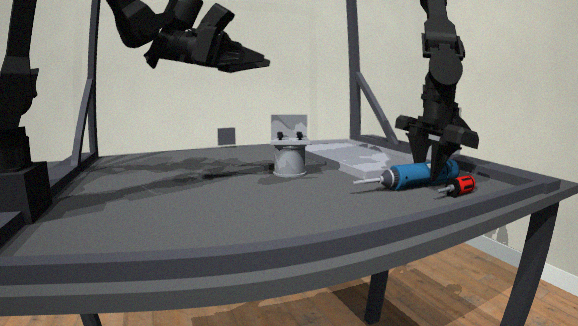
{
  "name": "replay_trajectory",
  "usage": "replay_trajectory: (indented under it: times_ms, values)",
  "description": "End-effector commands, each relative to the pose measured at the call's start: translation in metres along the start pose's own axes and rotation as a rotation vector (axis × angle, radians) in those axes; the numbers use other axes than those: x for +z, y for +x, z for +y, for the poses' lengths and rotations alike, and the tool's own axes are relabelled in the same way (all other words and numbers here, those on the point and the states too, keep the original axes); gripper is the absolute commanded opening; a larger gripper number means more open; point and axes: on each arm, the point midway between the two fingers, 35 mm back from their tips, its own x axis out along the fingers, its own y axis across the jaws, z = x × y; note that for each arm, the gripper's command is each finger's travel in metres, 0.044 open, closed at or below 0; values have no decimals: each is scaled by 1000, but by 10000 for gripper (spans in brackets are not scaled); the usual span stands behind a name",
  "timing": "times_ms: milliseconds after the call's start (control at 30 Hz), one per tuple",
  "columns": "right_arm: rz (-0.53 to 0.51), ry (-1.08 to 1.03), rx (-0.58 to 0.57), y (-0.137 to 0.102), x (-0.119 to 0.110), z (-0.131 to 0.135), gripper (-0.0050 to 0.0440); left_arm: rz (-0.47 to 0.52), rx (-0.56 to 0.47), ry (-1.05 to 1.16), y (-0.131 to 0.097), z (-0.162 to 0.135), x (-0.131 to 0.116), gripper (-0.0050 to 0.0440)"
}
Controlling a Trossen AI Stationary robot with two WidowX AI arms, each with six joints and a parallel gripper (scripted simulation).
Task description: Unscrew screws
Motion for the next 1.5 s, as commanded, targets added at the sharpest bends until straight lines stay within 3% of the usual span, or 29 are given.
replay_trajectory:
  times_ms: [0,133,233,433,500,600,1467]
  values:
    - [-21,27,1,-1,11,0,400,31,-31,5,-9,-10,-9,161]
    - [-21,27,1,-1,11,0,400,24,-23,2,-7,-7,-6,245]
    - [-21,27,1,-1,11,0,400,39,-37,6,-18,-10,-9,305]
    - [-21,27,1,-1,11,0,400,39,-37,6,-61,-9,-8,305]
    - [-21,27,1,-1,11,0,400,39,-37,6,-61,-9,-8,305]
    - [-21,27,1,-1,11,0,400,39,-38,6,-79,-8,-7,305]
    - [-21,27,1,-1,11,0,400,24,-24,2,-75,-5,-4,305]
